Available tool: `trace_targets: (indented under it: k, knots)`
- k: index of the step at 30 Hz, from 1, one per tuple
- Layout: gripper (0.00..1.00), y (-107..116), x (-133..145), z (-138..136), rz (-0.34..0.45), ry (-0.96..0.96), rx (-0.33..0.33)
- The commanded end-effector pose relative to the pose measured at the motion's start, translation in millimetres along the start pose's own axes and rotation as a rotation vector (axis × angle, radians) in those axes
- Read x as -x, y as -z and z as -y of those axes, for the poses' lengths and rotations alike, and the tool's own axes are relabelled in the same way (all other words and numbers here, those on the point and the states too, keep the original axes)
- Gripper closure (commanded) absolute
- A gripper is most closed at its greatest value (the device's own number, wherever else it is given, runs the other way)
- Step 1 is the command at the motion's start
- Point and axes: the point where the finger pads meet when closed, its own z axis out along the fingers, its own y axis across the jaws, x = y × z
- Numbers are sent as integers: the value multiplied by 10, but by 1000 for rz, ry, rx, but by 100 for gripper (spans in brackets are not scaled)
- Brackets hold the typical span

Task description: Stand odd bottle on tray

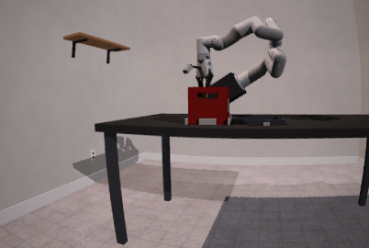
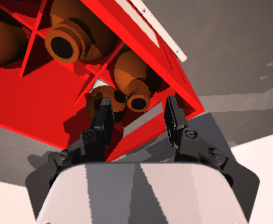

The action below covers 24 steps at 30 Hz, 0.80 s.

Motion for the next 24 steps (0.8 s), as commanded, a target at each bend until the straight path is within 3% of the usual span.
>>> trace_targets:
  k: [1, 24]
  knots:
    - [35, -52, -12, 2, -3, 1, 0]
    - [35, -240, -13, 2, -3, 1, 0]
